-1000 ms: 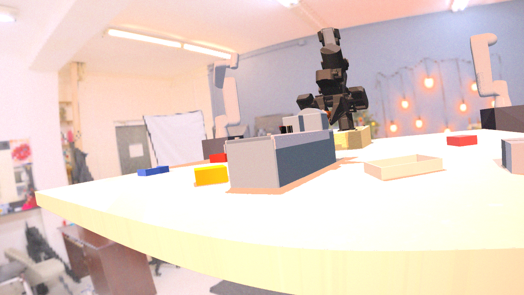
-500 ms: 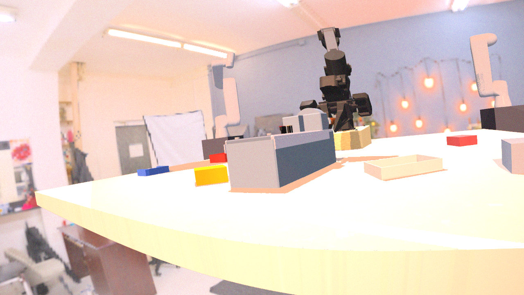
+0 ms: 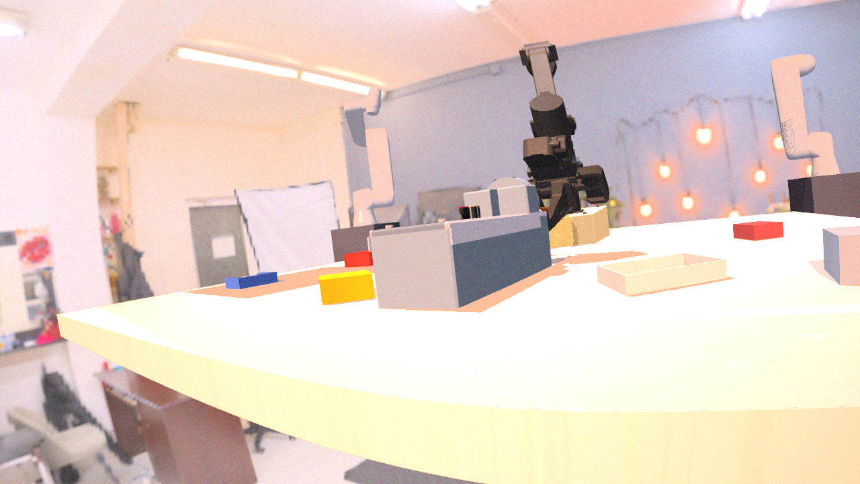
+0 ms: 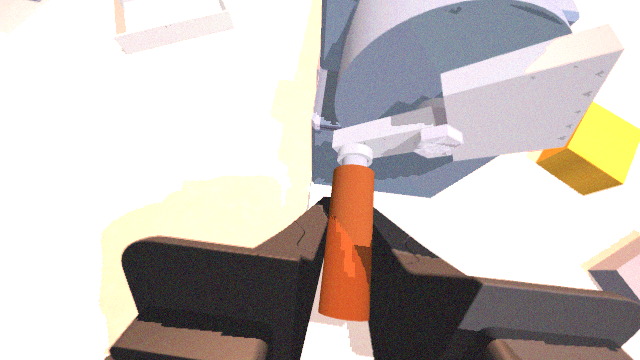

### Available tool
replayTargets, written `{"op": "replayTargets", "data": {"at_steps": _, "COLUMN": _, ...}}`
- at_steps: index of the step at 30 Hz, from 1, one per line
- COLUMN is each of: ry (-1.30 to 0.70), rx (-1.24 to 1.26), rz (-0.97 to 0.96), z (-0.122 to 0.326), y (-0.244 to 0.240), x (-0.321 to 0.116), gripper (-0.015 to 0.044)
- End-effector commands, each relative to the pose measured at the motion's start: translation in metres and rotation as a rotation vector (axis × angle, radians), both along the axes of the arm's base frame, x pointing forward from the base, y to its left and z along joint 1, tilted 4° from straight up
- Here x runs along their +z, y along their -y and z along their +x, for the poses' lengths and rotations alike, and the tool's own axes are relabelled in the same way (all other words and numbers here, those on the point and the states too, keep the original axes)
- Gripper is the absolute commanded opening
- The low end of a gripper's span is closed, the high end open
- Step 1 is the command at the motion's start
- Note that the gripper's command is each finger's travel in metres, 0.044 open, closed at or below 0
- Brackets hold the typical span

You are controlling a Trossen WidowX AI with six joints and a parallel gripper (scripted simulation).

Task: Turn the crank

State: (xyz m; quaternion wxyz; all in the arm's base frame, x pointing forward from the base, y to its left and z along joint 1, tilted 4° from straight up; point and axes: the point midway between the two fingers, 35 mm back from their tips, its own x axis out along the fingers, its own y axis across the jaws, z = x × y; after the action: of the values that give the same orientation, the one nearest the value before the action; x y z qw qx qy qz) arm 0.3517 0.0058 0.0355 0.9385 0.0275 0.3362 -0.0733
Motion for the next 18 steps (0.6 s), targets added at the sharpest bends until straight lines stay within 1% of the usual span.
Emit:
{"op": "replayTargets", "data": {"at_steps": 1, "ry": -0.011, "rx": -0.002, "rz": -0.003, "z": 0.0, "y": 0.006, "x": -0.008, "gripper": 0.0}}
{"op": "replayTargets", "data": {"at_steps": 18, "ry": -0.012, "rx": -0.002, "rz": -0.005, "z": -0.002, "y": 0.02, "x": -0.014, "gripper": 0.0}}
